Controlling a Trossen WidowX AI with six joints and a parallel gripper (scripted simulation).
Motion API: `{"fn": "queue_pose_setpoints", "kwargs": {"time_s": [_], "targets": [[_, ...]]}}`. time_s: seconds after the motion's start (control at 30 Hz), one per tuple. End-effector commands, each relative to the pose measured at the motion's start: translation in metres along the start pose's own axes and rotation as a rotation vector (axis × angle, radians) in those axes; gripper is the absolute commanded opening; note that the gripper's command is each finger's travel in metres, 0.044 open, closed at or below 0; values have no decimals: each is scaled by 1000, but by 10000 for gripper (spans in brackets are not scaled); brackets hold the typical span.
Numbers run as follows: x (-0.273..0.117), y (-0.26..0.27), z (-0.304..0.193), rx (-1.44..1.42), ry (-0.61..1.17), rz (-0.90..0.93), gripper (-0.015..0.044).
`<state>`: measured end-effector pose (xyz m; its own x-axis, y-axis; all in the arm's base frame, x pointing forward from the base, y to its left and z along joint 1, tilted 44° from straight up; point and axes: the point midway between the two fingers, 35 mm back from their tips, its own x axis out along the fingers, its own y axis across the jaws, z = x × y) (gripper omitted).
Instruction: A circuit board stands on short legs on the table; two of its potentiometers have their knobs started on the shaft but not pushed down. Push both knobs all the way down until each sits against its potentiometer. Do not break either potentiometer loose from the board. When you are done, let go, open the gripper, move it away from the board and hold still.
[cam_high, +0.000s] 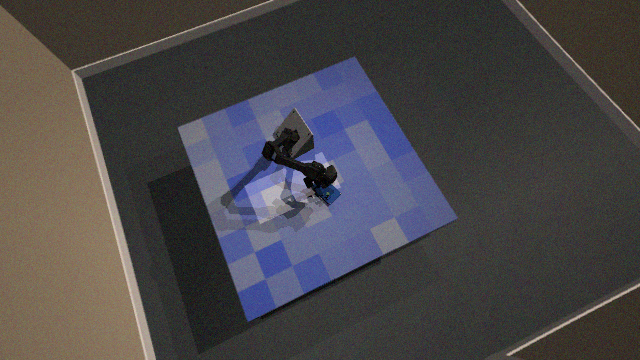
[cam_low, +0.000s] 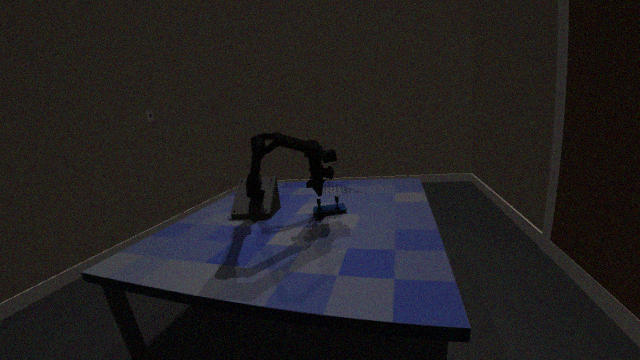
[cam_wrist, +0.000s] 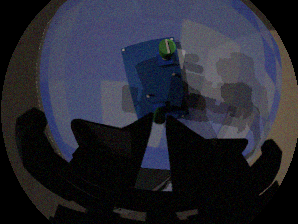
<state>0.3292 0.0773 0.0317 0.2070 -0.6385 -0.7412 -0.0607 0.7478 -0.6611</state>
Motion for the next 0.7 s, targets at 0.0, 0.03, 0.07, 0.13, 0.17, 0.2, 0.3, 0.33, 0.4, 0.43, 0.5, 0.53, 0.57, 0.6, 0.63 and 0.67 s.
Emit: {"fn": "queue_pose_setpoints", "kwargs": {"time_s": [0.0,0.03,0.07,0.13,0.17,0.2,0.3,0.33,0.4,0.43,0.5,0.53,0.57,0.6,0.63,0.67], "targets": [[-10,0,12,31,-42,32,0],[-11,0,13,6,-42,31,0],[-11,0,14,-28,-41,30,0],[-12,0,16,-97,-40,27,0],[-12,0,17,-132,-40,26,0],[-12,0,18,-166,-39,25,0],[-14,1,20,-270,-38,21,0],[-14,1,21,-305,-37,20,0],[-15,1,23,-374,-36,18,0],[-15,1,24,-408,-35,17,0],[-16,1,26,-478,-34,15,0],[-16,1,26,-512,-33,14,0],[-16,1,27,-547,-32,13,0],[-17,1,28,-581,-31,12,0],[-17,1,29,-616,-31,11,0],[-18,1,30,-651,-30,10,0]]}}
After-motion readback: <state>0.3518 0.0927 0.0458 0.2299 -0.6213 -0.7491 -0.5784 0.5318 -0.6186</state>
